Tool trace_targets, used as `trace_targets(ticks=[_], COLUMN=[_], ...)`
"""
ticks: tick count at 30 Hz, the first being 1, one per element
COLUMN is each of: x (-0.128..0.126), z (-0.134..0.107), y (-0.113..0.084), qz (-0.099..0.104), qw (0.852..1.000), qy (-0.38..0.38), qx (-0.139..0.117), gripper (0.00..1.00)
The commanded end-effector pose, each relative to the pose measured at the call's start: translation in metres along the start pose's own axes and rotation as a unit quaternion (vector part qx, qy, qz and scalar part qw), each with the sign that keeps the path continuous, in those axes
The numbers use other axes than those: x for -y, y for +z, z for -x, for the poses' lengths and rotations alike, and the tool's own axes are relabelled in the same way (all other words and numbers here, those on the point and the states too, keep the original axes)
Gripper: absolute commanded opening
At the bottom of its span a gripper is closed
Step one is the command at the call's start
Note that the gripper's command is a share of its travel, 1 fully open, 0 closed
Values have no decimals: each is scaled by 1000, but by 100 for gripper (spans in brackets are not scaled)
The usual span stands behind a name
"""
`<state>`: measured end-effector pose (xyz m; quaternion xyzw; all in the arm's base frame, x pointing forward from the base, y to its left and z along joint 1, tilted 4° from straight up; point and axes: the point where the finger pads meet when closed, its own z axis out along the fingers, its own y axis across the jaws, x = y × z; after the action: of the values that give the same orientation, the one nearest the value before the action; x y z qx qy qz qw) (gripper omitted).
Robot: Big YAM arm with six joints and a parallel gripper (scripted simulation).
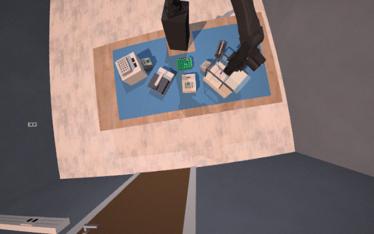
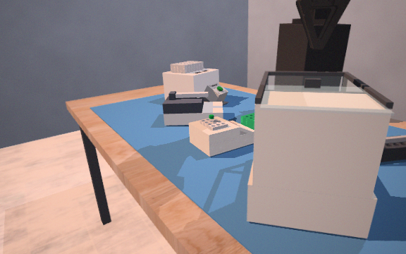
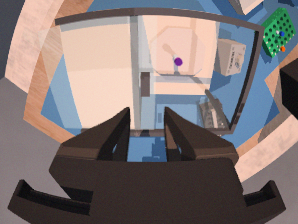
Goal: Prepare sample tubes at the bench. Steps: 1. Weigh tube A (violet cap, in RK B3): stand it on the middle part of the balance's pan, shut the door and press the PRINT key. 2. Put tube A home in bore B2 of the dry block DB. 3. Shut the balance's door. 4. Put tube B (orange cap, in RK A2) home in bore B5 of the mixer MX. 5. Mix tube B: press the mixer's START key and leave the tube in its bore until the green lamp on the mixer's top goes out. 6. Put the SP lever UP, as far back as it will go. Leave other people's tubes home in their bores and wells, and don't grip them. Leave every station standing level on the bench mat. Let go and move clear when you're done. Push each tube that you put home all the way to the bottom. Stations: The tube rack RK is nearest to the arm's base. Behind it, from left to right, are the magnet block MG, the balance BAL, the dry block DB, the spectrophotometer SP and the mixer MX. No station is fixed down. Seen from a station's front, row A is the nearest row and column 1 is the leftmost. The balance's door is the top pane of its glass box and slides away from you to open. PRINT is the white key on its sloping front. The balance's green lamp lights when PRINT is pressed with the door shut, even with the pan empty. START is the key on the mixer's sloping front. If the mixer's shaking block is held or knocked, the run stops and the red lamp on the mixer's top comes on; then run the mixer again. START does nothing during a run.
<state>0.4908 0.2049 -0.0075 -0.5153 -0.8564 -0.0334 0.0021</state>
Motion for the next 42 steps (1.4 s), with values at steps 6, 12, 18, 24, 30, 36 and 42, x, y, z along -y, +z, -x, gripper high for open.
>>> trace_targets(ticks=[6,12,18,24,30,36,42], x=[-15,-2,9,12,18,25,28], z=[3,6,7,7,7,7,7], y=[-17,-19,-4,-17,-16,-15,-5], qz=[16,21,8,21,20,19,9], qw=[1000,998,989,969,950,917,880], qy=[0,-52,-149,-248,-312,-398,-476], qx=[2,4,2,7,8,10,5], gripper=[30,36,36,36,36,36,36])
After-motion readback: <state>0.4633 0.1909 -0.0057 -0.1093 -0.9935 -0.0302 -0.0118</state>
